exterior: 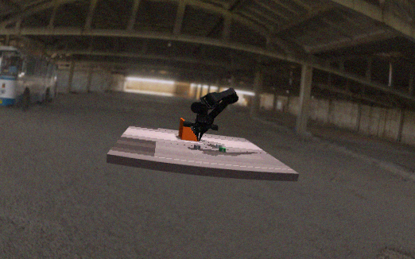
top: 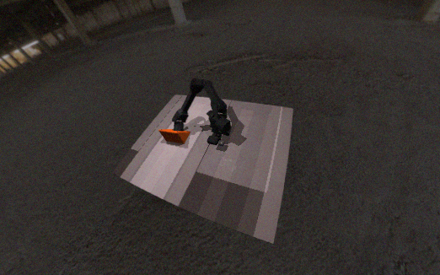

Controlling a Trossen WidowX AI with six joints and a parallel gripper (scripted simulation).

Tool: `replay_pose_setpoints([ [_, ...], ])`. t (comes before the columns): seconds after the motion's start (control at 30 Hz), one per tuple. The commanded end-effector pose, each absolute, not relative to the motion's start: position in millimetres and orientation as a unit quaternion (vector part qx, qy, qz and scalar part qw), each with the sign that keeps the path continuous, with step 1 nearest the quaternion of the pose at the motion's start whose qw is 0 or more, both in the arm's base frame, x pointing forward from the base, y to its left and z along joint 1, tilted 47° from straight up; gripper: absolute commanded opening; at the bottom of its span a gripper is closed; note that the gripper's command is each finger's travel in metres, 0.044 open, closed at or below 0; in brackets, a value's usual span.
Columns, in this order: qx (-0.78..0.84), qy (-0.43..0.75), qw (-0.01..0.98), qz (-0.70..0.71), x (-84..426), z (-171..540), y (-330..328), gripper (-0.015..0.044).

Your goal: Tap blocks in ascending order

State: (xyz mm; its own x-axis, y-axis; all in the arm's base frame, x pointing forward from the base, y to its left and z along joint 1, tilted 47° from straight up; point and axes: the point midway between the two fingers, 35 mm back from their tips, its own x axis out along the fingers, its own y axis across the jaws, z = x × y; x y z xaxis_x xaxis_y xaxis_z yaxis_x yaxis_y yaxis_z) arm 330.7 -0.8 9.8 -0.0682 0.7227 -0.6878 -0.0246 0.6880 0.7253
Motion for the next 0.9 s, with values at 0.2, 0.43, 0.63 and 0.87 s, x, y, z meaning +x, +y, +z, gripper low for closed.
replay_pose_setpoints([
  [0.2, 0.264, 0.67, 0.628, 0.296, 328, -1, 13, 0.002],
  [0.43, 0.264, 0.67, 0.628, 0.297, 327, -7, 20, 0.002],
  [0.63, 0.261, 0.668, 0.63, 0.297, 329, -4, 15, 0.002],
  [0.87, 0.264, 0.67, 0.628, 0.295, 329, 16, -2, 0.0046],
])
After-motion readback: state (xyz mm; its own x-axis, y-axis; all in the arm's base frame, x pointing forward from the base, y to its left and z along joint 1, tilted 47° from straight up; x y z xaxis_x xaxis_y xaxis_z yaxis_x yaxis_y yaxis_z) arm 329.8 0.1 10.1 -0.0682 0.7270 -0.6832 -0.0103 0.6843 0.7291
